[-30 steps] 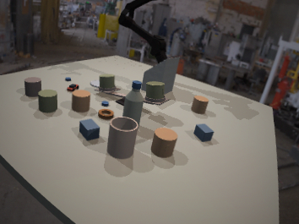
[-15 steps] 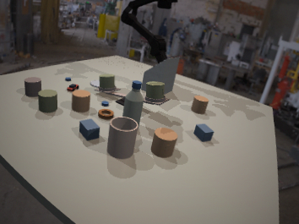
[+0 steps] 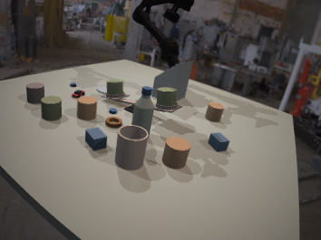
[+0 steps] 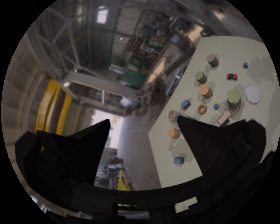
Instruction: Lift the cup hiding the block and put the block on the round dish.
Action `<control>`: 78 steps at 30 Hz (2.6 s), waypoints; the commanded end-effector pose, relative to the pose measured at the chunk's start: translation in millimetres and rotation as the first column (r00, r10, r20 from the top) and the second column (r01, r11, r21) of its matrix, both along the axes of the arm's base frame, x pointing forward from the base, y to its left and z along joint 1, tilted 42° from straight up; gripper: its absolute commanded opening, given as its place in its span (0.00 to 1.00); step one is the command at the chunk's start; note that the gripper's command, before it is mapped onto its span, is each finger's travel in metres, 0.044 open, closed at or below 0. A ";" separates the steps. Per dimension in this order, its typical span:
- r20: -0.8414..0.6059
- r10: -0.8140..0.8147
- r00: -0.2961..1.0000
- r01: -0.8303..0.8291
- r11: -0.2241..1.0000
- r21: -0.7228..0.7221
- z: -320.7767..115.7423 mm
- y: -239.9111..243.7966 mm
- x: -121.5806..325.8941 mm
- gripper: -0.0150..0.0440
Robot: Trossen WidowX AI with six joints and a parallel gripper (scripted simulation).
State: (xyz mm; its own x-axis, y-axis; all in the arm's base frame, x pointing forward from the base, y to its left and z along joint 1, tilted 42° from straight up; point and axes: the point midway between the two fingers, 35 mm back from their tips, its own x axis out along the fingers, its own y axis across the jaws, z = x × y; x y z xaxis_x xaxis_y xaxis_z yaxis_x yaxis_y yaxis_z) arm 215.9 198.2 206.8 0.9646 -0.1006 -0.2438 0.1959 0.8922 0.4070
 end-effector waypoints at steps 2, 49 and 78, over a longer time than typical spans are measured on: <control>-0.073 -0.009 0.997 -0.002 0.988 -0.152 -24.6 -12.9 3.3 1.00; -0.643 -0.427 0.636 -0.439 0.485 -0.756 -133.9 -155.7 -4.0 1.00; -0.860 -0.506 0.065 -0.969 0.173 -0.176 -122.7 -248.9 53.7 1.00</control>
State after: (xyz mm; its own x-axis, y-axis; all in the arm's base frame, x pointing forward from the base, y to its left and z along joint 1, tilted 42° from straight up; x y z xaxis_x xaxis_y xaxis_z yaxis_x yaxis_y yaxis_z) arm 265.7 -39.9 83.6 0.1387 -0.7167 -0.6834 -0.6961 0.4203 -0.5821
